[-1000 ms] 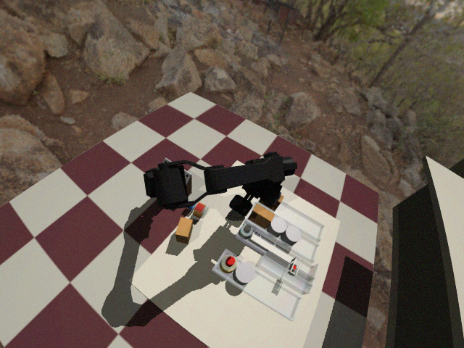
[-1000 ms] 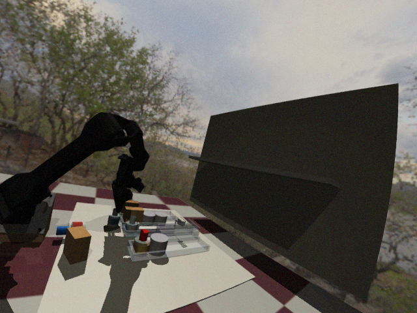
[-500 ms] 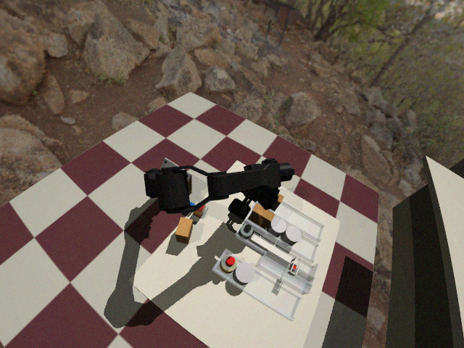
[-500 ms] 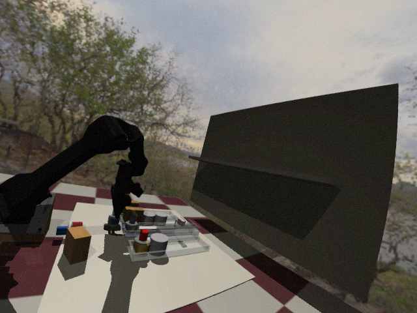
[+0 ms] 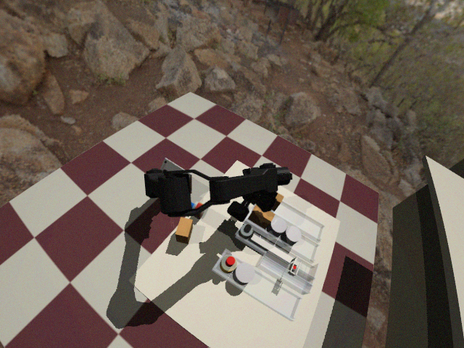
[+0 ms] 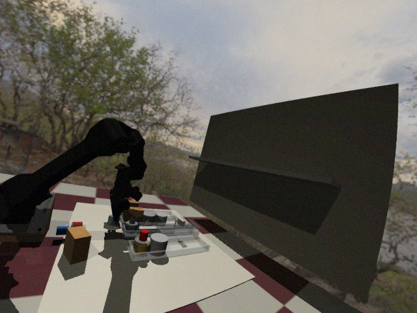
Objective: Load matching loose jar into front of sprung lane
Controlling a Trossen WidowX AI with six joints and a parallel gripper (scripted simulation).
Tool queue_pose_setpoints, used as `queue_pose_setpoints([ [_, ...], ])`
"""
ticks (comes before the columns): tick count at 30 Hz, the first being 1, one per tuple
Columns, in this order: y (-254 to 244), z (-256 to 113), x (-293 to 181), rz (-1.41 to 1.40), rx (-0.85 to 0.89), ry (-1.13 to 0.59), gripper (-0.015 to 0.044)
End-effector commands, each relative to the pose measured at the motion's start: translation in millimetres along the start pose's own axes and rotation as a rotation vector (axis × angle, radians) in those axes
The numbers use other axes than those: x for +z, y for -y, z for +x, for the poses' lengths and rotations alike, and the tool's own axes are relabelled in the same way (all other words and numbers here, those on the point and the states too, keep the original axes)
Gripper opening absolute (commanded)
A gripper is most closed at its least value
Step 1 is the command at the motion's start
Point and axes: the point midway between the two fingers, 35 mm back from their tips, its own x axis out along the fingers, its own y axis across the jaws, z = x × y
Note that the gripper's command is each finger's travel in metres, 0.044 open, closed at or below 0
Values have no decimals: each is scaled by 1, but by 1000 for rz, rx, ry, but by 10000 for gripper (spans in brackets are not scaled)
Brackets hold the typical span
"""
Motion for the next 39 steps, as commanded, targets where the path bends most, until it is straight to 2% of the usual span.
queue_pose_setpoints([
  [1,0,3,-2,-8,-8,-3,256],
  [3,0,3,-2,-8,-8,-3,204],
  [9,0,3,-2,-8,-8,-3,164],
  [15,-3,-10,-3,-62,-5,-7,6],
  [33,0,-96,-3,-13,-2,-3,0],
  [39,4,-100,-2,-11,-3,-4,0],
])
